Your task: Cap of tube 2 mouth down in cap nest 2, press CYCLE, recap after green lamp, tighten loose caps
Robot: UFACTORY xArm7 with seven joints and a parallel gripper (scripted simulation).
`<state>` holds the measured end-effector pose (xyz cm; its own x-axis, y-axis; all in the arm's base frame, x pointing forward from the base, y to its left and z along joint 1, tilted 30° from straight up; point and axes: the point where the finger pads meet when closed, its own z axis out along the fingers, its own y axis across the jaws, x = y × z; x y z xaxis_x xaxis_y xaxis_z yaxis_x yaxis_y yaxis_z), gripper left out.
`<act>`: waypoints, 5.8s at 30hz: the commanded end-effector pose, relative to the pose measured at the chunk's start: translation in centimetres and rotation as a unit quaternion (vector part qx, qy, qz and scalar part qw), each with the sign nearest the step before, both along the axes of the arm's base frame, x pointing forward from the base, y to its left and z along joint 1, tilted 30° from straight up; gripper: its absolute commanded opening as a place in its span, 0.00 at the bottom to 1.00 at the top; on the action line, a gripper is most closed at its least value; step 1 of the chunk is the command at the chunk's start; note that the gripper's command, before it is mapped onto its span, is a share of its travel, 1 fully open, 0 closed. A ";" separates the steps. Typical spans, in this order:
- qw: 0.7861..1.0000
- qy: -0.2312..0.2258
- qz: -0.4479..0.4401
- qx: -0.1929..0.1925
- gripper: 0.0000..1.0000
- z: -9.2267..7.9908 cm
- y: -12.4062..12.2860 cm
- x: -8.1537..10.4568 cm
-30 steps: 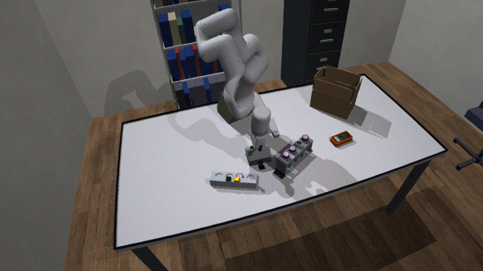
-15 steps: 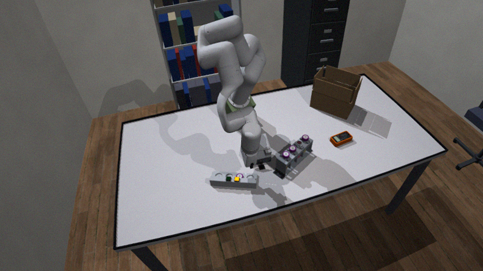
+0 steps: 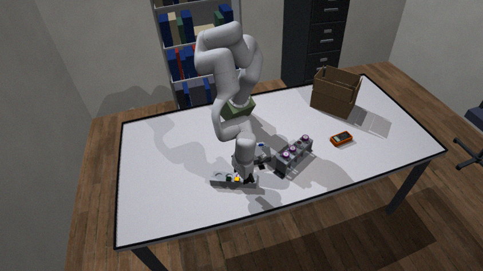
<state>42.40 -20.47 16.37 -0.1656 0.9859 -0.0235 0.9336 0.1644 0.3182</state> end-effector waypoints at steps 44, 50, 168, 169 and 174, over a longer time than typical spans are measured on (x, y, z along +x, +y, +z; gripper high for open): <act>0.908 -0.107 0.373 -0.159 1.00 1.0 -4.0 3.4; 0.908 -0.107 0.373 -0.159 1.00 1.0 -4.0 3.4; 0.908 -0.107 0.373 -0.159 1.00 1.0 -4.0 3.4; 0.908 -0.107 0.373 -0.159 1.00 1.0 -4.0 3.4; 0.908 -0.107 0.373 -0.159 1.00 1.0 -4.0 3.4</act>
